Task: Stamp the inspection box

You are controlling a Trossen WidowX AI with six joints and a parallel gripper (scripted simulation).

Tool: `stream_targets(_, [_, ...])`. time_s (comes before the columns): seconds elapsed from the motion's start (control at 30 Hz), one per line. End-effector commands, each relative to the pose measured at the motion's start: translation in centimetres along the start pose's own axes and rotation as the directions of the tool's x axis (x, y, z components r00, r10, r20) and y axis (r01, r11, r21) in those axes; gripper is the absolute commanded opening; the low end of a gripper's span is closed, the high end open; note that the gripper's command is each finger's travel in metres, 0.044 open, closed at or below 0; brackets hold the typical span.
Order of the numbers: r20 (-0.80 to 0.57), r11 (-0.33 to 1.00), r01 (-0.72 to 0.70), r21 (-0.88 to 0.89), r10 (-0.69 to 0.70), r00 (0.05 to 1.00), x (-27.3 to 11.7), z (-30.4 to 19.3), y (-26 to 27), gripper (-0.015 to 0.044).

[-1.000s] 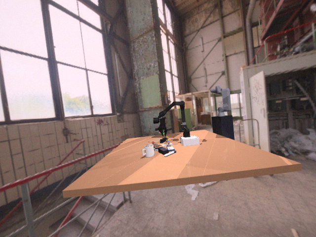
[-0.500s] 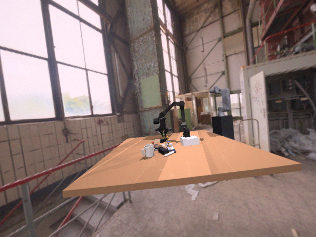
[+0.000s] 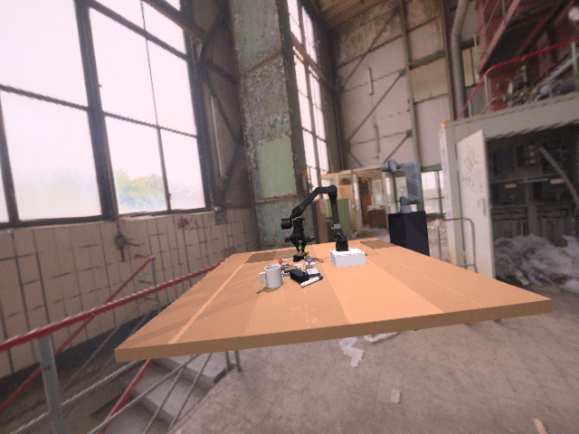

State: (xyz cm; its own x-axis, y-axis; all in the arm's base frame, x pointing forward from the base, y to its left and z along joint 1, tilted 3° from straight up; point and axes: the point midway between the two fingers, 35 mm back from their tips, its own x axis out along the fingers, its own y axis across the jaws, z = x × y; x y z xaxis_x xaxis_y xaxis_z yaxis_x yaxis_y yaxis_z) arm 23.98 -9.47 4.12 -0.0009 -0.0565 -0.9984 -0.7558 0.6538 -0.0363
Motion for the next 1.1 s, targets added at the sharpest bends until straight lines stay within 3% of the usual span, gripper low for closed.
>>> stream_targets(0.0, [0.001,1.0,-0.004,-0.005,0.004,1.0,0.4,0.0,0.0,0.0])
stream_targets(1.07, [0.005,1.0,-0.004,-0.005,0.004,1.0,2.6,0.0,0.1,0.0])
